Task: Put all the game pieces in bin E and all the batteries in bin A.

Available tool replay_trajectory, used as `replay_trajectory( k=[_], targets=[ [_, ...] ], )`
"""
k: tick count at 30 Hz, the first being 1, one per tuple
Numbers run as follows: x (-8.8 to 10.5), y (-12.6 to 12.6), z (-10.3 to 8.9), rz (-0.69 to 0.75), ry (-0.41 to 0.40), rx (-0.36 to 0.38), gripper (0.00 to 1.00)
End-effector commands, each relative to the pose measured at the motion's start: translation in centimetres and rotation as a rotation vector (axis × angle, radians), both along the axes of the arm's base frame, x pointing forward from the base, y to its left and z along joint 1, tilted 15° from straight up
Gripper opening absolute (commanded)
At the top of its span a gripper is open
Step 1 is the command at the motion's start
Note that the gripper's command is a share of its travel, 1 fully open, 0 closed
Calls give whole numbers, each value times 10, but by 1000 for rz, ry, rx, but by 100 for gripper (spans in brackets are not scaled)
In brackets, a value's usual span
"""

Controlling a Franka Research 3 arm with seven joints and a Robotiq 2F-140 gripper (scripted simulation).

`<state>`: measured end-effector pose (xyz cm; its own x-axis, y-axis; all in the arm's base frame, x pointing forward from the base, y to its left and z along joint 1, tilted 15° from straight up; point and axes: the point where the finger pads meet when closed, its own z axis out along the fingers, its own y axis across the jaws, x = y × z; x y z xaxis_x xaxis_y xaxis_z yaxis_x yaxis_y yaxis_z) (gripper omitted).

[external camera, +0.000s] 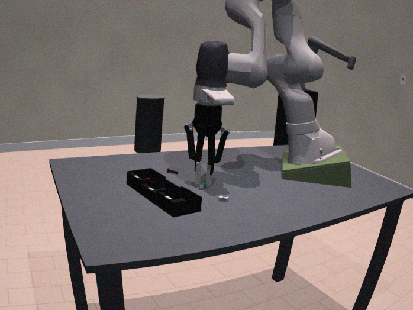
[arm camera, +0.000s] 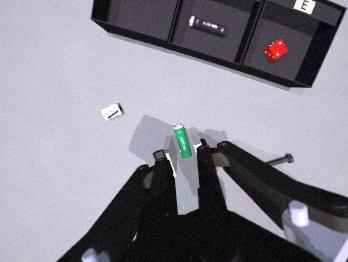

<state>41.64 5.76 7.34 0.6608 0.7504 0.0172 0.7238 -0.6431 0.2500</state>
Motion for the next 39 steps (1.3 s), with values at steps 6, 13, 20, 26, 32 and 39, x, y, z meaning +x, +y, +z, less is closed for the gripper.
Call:
replay_trajectory(
  k=[6, 13, 20, 26, 32, 39],
  targets=[
    [5, 1, -9, -17, -18, 9, 17],
    [4, 0, -10, -17, -18, 9, 17],
    [2, -1, -10, -17, -18, 9, 17],
    [1, -1, -10, -17, -18, 9, 5],
    [1, -1, -10, -17, -18, 9, 5],
    [1, -1, -10, -17, -18, 9, 5]
  ],
)
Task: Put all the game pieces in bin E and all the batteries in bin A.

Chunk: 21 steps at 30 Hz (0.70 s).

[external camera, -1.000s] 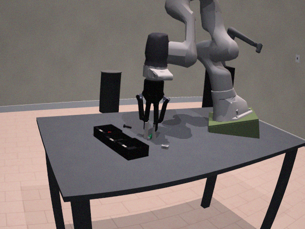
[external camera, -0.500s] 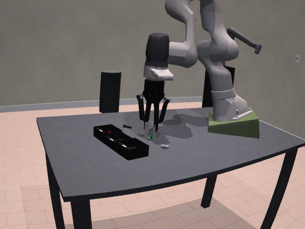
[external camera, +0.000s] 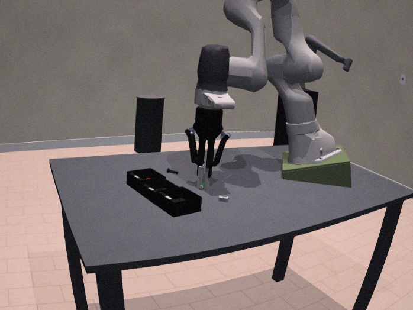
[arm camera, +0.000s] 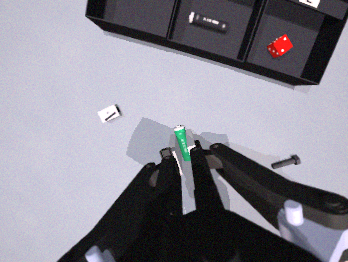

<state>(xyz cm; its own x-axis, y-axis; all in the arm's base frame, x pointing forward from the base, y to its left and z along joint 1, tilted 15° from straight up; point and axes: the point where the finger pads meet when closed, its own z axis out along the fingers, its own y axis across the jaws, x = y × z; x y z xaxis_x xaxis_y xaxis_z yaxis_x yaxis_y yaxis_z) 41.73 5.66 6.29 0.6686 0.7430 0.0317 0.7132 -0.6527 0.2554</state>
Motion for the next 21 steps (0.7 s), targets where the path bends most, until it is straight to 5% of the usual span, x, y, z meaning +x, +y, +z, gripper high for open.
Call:
replay_trajectory(
  k=[1, 17, 21],
  targets=[
    [0, 0, 0, -6, -4, 2, 5],
    [0, 0, 0, -6, -4, 2, 5],
    [-3, 2, 13, -6, -4, 2, 5]
  ],
)
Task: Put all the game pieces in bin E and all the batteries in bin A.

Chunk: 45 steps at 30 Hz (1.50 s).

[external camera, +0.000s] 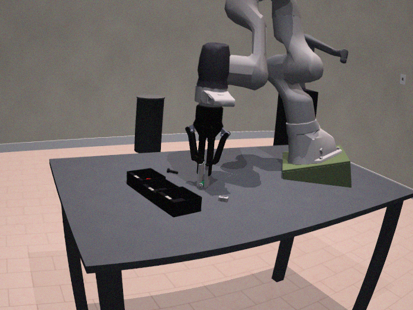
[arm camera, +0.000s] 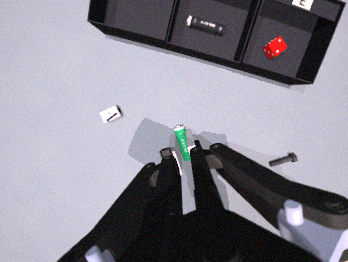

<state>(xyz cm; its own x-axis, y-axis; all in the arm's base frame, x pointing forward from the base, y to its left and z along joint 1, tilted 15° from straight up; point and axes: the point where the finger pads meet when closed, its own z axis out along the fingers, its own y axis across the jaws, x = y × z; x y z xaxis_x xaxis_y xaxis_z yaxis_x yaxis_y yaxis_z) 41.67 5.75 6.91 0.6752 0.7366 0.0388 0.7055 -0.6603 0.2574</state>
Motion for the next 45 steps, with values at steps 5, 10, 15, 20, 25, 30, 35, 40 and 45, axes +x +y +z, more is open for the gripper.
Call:
replay_trajectory(
  k=[5, 10, 15, 20, 25, 30, 35, 40, 45],
  targets=[
    [-4, 2, 17, 3, 3, -2, 5],
    [-8, 5, 33, 3, 3, -2, 5],
    [-11, 7, 49, 3, 3, -2, 5],
    [-12, 8, 52, 3, 3, -2, 5],
    [-12, 8, 52, 3, 3, -2, 5],
    [-12, 8, 52, 3, 3, -2, 5],
    [-12, 8, 52, 3, 3, -2, 5],
    [-12, 8, 52, 3, 3, -2, 5],
    [-12, 7, 51, 3, 3, -2, 5]
  ],
)
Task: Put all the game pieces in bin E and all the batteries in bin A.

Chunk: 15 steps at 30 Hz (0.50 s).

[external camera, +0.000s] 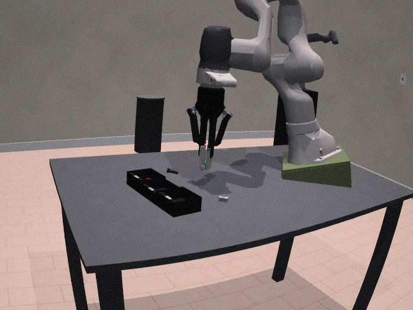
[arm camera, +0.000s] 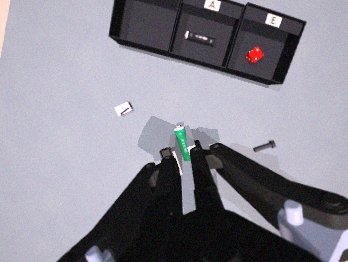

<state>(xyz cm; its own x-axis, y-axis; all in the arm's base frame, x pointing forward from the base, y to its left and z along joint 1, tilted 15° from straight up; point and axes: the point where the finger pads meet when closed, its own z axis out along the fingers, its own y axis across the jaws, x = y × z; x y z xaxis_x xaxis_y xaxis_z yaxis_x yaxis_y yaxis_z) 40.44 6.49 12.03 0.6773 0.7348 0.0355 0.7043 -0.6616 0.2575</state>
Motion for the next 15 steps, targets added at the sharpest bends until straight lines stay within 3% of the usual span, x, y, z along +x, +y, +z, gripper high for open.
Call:
replay_trajectory(
  k=[1, 8, 12, 15],
  targets=[
    [6, 2, 1, 6, 1, 0, 5],
    [45, 16, 7, 6, 1, 0, 5],
    [56, 20, 9, 6, 1, 0, 5],
    [73, 26, 12, 151, 23, -32, 5]
  ],
)
